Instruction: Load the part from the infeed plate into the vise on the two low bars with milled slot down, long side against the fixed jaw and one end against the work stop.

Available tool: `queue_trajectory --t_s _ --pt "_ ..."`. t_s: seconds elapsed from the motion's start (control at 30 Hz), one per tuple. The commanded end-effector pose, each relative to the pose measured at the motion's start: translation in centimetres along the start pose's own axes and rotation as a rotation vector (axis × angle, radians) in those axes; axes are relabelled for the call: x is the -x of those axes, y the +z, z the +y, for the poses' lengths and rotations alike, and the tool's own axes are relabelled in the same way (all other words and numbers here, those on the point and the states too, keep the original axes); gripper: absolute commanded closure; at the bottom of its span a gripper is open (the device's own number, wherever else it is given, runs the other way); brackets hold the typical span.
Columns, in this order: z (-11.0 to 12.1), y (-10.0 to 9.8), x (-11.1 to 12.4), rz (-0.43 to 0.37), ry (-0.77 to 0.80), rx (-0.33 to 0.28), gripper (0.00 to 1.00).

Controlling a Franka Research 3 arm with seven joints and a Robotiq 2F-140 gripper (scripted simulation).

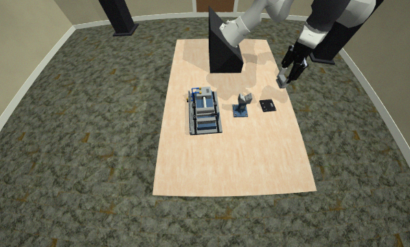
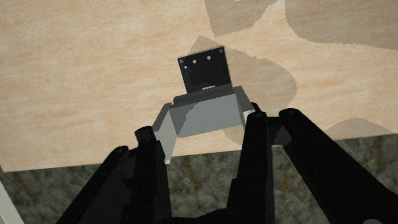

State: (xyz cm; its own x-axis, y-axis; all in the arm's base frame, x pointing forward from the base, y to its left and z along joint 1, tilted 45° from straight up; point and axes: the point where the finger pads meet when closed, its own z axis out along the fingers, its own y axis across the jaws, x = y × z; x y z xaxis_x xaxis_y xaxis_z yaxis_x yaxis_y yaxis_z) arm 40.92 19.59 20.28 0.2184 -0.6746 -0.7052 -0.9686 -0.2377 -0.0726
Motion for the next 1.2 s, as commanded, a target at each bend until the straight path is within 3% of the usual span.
queue_trajectory --t_s 0.0,0.7,1.17 --pt "-0.2 -0.4 -0.1 0.003 0.002 -0.005 1.00" --pt "-0.3 -0.4 -0.5 0.000 0.005 -0.006 1.00" --pt "-1.1 -0.5 -2.8 -0.010 0.020 -0.009 1.00"
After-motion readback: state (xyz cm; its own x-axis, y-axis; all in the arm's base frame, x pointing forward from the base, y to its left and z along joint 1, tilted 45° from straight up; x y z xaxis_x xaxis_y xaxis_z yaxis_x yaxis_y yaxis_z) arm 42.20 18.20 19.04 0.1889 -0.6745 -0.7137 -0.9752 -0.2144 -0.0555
